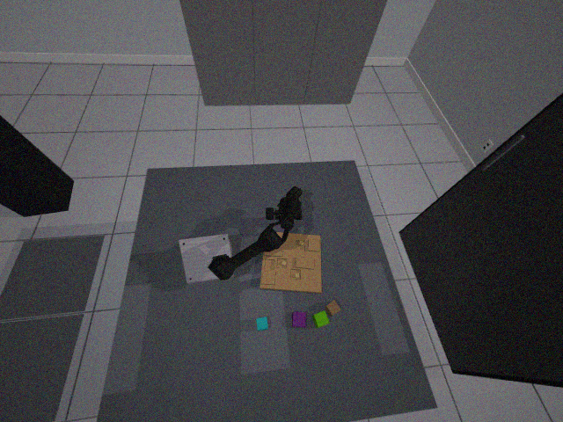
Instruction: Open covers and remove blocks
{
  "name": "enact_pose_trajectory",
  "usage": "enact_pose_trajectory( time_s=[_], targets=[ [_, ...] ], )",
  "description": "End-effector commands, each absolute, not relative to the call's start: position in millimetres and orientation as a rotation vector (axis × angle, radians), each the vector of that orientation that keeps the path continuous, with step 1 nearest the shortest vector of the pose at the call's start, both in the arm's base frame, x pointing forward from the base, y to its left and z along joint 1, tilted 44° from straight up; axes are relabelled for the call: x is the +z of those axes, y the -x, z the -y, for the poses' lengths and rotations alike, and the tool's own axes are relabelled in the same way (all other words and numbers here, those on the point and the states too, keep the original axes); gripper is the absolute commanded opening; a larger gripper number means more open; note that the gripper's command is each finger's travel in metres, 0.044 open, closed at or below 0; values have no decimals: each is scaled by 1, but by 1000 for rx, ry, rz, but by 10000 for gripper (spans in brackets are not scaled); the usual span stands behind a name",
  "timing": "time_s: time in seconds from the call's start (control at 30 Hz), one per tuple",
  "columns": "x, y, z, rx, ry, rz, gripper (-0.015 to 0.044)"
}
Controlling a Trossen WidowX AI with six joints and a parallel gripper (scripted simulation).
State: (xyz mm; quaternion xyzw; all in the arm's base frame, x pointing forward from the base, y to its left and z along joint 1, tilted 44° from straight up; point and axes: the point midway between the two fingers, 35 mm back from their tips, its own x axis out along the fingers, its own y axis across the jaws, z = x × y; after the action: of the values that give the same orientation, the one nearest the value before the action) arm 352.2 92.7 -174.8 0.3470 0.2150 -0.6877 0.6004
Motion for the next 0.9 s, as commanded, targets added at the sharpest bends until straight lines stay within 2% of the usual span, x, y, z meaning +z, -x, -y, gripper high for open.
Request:
enact_pose_trajectory(
  time_s=[0.0,0.03,0.5,0.87],
  targets=[
    [-178,-351,-88,-1593,-796,-498,80],
    [-178,-351,-88,-1593,-796,-498,80],
    [-175,-352,-92,-1595,-803,-498,440],
    [-151,-355,-116,-1594,-801,-501,440]
  ],
)
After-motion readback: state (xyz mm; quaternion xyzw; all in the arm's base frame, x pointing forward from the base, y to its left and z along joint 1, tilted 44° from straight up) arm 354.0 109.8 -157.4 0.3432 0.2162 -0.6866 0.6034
